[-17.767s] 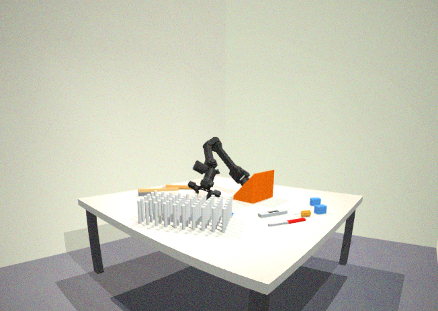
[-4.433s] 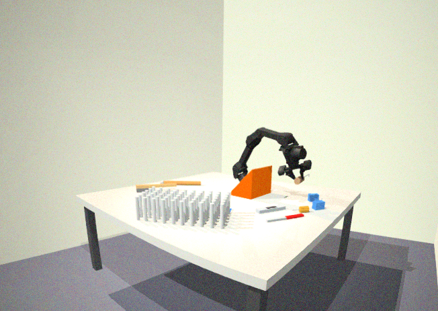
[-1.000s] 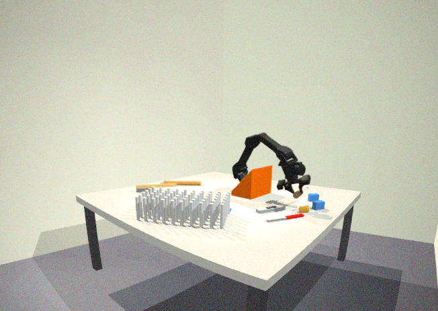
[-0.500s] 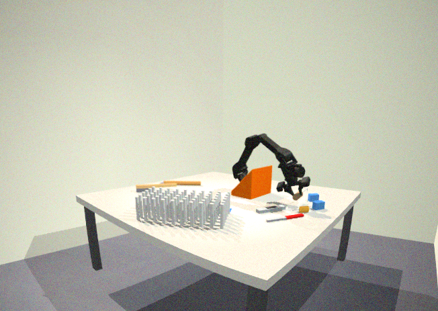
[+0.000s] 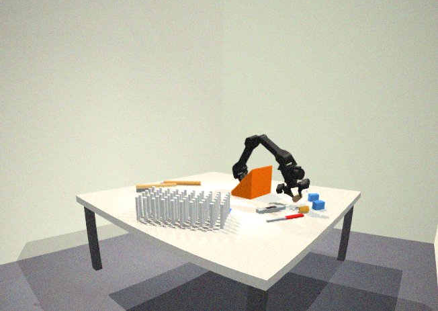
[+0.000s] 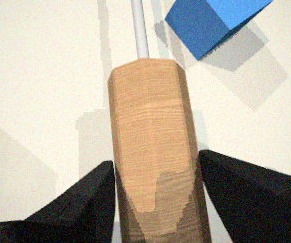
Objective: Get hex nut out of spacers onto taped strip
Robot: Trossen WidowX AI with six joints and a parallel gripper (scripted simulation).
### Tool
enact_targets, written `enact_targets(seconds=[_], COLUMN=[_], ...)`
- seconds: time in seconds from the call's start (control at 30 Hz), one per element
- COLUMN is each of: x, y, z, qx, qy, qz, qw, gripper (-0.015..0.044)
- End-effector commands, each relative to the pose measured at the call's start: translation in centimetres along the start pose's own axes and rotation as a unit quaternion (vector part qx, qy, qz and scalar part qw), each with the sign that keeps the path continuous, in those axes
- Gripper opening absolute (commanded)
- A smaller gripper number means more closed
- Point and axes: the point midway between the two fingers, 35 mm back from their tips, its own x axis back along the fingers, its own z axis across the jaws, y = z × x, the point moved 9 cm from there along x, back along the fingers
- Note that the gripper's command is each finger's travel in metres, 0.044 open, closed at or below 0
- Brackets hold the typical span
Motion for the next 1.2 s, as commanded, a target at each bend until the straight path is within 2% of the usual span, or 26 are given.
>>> enact_targets(seconds=[0.0,0.6,1.17], x=[-0.3,-1.5,-1.2], y=[-0.1,-0.5,-0.4], z=[0.2,0.8,0.7], qx=[0.002,0.002,0.0], qy=[0.001,0.001,0.0], qz=[0.0,0.0,0.0], qw=[1.0,1.0,1.0], gripper=[0.0,0.0,0.044])
